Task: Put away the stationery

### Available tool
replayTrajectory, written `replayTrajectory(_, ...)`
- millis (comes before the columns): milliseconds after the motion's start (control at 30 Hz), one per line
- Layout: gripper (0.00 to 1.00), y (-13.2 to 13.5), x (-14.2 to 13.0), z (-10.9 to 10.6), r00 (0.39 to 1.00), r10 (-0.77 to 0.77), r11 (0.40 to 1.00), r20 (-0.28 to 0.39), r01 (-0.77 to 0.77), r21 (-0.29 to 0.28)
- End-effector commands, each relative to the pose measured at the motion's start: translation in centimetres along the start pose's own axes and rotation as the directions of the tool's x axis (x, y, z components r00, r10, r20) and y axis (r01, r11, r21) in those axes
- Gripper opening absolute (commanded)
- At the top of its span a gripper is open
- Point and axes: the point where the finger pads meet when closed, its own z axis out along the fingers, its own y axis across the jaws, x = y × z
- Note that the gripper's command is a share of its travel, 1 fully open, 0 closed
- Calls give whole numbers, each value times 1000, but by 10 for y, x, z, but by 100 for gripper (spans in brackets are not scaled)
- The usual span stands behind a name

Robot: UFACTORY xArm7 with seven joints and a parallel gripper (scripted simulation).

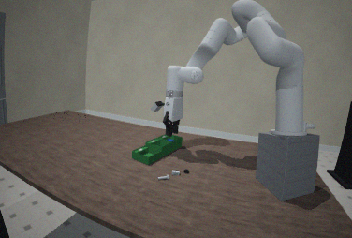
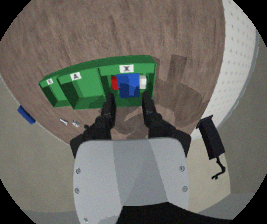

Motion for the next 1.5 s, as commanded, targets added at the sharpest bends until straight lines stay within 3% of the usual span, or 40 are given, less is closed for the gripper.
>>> replayTrajectory(0,47,0,2,-7,1000,-1,1000,-4,1,0)
replayTrajectory(167,47,0,2,-7,1000,-1,1000,-4,1,0)
replayTrajectory(200,29,-7,-3,-8,999,-51,999,-4,51,0)
replayTrajectory(333,29,-20,-13,-8,989,-150,989,-4,150,0)
replayTrajectory(600,29,-74,-52,-9,900,-436,900,-4,436,-1)
replayTrajectory(800,29,-115,-82,-10,898,-440,898,-4,440,-1)
replayTrajectory(867,29,-115,-82,-10,898,-440,898,-4,440,-1)
replayTrajectory(1300,29,-202,-146,-12,898,-440,898,-4,440,0)
replayTrajectory(1467,29,-209,-150,-13,898,-440,898,-4,440,0)
